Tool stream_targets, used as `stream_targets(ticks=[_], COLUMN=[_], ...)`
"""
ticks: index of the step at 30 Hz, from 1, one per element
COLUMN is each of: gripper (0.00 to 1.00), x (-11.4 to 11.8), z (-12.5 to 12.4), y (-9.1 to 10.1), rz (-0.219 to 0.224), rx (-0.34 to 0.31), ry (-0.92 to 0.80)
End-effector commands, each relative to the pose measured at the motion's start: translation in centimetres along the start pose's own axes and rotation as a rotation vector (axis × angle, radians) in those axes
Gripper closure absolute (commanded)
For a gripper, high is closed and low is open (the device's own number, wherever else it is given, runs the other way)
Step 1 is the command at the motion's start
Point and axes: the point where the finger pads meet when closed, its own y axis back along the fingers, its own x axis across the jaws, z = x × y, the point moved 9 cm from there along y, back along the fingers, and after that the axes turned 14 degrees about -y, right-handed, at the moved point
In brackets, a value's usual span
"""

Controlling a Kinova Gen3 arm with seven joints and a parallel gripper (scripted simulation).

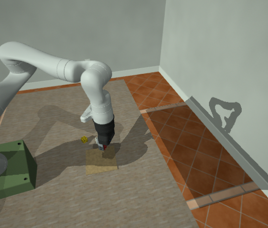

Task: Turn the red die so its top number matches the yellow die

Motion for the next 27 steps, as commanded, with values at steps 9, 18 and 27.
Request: stream_targets(ticks=[9,18,27], gripper=[0.51,0.51,0.51], x=[-1.9,-4.9,-11.4], z=[5.5,10.7,18.0], y=[2.9,5.2,7.8], rz=[0.057,0.101,0.148], rx=[-0.014,-0.025,-0.043], ry=[-0.183,-0.358,-0.635])
